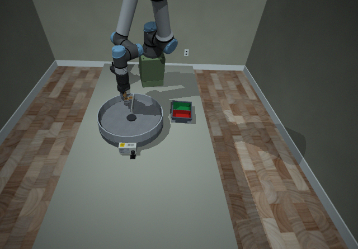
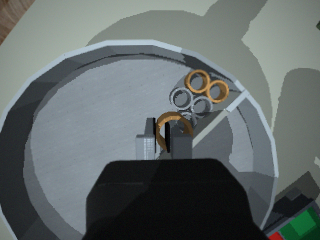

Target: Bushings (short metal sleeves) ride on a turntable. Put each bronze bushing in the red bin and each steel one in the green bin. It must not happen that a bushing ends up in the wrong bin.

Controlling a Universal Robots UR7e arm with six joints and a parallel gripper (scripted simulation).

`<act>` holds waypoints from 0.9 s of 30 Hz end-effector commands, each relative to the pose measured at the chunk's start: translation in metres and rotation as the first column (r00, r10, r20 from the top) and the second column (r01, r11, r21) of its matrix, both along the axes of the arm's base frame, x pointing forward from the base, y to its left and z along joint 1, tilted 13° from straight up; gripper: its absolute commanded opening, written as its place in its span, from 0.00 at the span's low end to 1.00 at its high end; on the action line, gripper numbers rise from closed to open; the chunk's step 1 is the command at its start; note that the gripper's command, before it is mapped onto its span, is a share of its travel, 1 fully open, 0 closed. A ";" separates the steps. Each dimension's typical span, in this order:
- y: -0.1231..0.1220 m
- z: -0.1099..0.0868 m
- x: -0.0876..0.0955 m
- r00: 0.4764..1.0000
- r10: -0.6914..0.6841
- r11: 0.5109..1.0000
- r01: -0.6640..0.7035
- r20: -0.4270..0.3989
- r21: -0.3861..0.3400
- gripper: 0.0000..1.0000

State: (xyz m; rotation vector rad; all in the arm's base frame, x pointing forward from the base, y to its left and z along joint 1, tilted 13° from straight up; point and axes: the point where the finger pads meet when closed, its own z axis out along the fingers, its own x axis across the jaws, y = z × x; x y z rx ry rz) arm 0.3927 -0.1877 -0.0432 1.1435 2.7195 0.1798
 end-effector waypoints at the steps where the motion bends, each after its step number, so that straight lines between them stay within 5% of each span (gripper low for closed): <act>1: 0.011 0.001 0.002 1.000 0.008 1.000 -0.008 0.001 -0.003 0.00; 12: 0.097 0.007 0.013 0.997 0.076 0.997 -0.076 0.003 -0.018 0.00; 18: 0.108 0.008 0.014 0.996 0.085 0.996 -0.085 0.003 -0.020 0.00; 23: 0.161 0.011 0.021 0.992 0.126 0.992 -0.126 0.004 -0.029 0.00; 27: 0.162 0.012 0.021 0.992 0.127 0.991 -0.127 0.004 -0.030 0.00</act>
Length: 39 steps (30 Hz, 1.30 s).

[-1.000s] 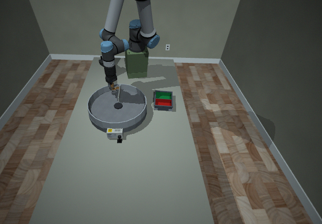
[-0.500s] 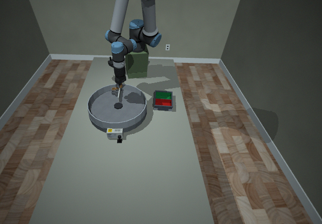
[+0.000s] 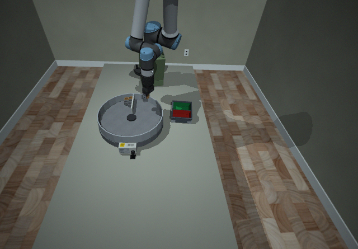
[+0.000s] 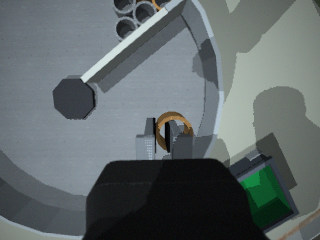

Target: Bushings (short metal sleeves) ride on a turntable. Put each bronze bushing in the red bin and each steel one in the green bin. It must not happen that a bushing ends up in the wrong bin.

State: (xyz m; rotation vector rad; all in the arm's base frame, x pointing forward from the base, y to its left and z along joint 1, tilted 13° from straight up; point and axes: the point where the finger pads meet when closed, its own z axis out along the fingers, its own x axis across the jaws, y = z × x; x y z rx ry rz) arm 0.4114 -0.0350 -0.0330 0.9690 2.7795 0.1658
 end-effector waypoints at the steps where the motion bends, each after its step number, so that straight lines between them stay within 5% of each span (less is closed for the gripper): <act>1: 0.021 0.002 0.004 1.000 0.014 1.000 -0.014 0.000 -0.006 0.00; 7: 0.064 0.005 0.009 0.999 0.048 0.999 -0.048 0.002 -0.014 0.00; 10: 0.064 0.005 0.009 0.999 0.048 0.999 -0.048 0.002 -0.014 0.00; 15: 0.116 0.009 0.016 0.996 0.089 0.996 -0.088 0.003 -0.023 0.00; 21: 0.118 0.009 0.016 0.996 0.090 0.996 -0.090 0.003 -0.024 0.00; 26: 0.172 0.013 0.023 0.991 0.132 0.991 -0.132 0.003 -0.033 0.00; 30: 0.172 0.013 0.023 0.991 0.133 0.991 -0.132 0.003 -0.033 0.00; 35: 0.225 0.016 0.030 0.985 0.173 0.984 -0.173 0.003 -0.042 0.00; 39: 0.227 0.016 0.030 0.985 0.175 0.984 -0.174 0.003 -0.043 0.00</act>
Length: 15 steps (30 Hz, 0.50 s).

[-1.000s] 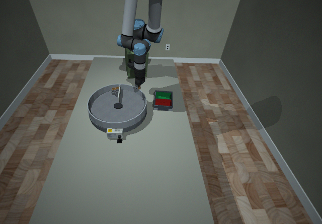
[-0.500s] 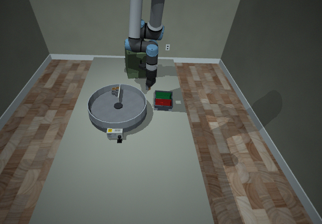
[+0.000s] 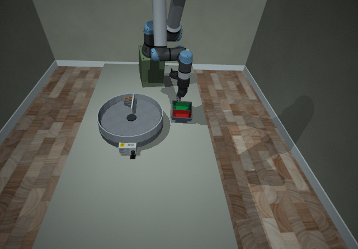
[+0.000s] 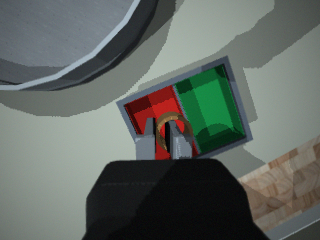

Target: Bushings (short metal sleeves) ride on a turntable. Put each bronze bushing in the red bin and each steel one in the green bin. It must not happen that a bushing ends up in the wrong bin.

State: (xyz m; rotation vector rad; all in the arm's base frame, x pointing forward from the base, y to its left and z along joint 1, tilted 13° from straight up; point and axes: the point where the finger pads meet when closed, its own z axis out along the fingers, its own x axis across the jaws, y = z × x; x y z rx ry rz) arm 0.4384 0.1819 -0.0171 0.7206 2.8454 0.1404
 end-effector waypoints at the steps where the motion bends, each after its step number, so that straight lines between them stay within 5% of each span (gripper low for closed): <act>1: 0.010 0.000 0.003 1.000 0.005 1.000 -0.005 -0.001 -0.005 0.00; 7: 0.063 0.004 0.010 0.999 0.047 0.999 -0.047 0.001 -0.014 0.00; 15: 0.064 0.004 0.010 0.999 0.048 0.999 -0.048 0.001 -0.014 0.00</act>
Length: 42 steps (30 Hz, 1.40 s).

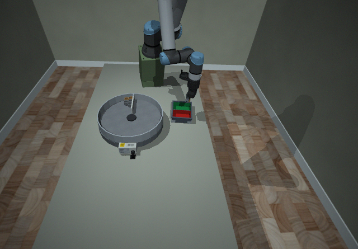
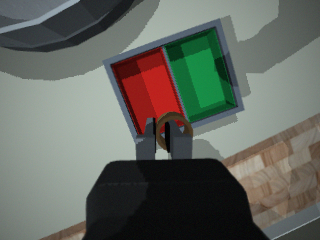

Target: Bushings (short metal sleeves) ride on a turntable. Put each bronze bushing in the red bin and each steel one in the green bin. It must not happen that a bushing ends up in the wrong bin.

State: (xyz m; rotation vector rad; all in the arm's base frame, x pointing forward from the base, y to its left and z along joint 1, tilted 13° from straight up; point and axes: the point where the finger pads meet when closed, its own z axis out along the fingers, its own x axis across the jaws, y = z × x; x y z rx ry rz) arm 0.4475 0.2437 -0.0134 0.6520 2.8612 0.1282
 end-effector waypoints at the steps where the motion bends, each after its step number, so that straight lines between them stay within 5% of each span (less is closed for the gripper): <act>1: 0.002 0.001 0.001 1.000 0.001 1.000 -0.001 0.001 -0.001 0.00; 13: 0.002 0.001 0.001 1.000 0.001 1.000 -0.001 0.001 0.001 0.00; 42: 0.005 -0.078 0.018 1.000 0.001 1.000 -0.001 0.001 0.001 0.00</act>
